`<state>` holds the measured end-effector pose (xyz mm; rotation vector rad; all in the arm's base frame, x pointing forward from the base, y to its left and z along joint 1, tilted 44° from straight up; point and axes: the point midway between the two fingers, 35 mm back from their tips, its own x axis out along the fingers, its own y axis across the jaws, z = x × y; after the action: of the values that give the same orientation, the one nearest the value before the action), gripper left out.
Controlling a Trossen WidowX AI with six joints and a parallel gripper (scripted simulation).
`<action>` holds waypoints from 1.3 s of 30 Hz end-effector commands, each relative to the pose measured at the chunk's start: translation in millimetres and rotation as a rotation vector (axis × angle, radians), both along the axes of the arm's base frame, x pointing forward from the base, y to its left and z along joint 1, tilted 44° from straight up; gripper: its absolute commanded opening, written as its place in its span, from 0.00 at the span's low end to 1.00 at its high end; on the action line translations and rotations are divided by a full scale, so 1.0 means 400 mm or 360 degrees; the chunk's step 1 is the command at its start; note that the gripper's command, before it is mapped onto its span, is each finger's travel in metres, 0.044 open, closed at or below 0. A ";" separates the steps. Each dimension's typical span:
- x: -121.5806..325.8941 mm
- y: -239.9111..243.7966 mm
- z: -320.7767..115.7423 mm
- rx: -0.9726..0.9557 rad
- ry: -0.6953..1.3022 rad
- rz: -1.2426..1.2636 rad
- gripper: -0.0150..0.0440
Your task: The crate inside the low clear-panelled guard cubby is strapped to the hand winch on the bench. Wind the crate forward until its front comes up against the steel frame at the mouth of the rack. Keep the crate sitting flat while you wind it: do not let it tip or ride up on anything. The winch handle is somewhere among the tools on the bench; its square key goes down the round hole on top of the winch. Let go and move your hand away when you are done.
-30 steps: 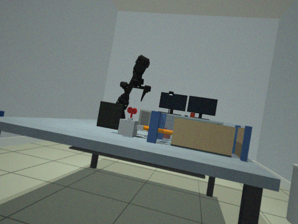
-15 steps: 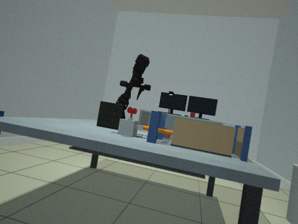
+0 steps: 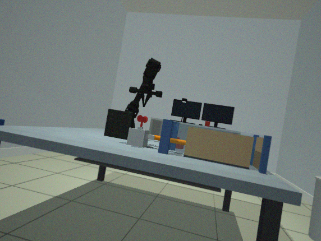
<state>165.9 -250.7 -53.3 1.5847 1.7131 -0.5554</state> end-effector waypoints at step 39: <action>0.003 0.003 0.005 0.0004 0.0036 -0.0004 0.34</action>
<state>167.1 -250.7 -52.5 1.5886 1.7303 -0.5523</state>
